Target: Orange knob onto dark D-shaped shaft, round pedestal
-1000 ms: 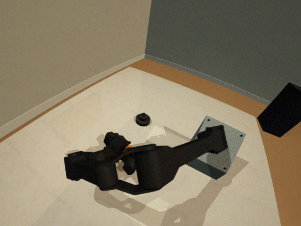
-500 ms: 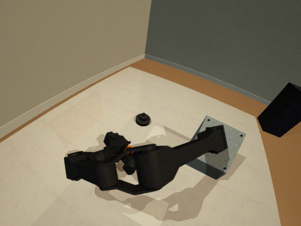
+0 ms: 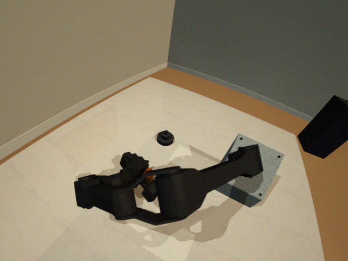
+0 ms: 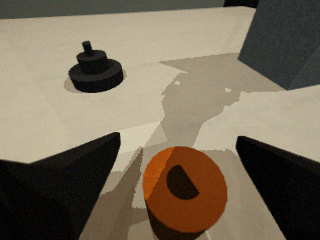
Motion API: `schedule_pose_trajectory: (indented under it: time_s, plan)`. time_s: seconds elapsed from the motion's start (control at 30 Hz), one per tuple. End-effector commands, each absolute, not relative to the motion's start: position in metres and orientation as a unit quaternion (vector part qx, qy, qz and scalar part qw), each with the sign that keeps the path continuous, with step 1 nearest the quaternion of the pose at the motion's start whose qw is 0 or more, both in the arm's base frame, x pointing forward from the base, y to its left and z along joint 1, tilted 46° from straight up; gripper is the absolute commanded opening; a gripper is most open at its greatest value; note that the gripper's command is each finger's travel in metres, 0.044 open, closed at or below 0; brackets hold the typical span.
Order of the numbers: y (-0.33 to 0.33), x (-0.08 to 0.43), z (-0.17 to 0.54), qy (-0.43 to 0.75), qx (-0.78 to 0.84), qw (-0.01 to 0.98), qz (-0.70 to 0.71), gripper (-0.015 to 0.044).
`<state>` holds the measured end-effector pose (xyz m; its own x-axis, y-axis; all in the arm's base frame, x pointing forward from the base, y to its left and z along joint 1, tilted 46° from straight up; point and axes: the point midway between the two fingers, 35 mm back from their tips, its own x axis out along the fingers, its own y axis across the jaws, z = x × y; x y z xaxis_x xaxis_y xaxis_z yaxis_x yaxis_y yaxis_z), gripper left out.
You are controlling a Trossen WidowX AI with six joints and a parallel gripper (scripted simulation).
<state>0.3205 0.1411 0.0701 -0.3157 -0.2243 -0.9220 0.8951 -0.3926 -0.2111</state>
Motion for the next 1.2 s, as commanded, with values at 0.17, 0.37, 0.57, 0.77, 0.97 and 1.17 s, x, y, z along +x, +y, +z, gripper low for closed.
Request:
schedule_pose_trajectory:
  time_s: [0.17, 0.37, 0.57, 0.77, 0.97, 1.17]
  plan:
    - [0.117, 0.316, 0.094, 0.386, 0.448, 0.398, -0.702, 0.044]
    - [0.083, 0.305, 0.125, 0.381, 0.467, 0.407, -0.686, 0.044]
    - [0.082, 0.302, 0.116, 0.449, 0.565, 0.292, -0.627, 0.044]
    - [0.076, 0.307, 0.131, 0.523, 0.72, 0.146, -0.433, 0.044]
    - [0.072, 0.307, 0.14, 0.531, 0.752, 0.122, -0.371, 0.044]
    - [0.072, 0.307, 0.14, 0.531, 0.752, 0.122, -0.371, 0.044]
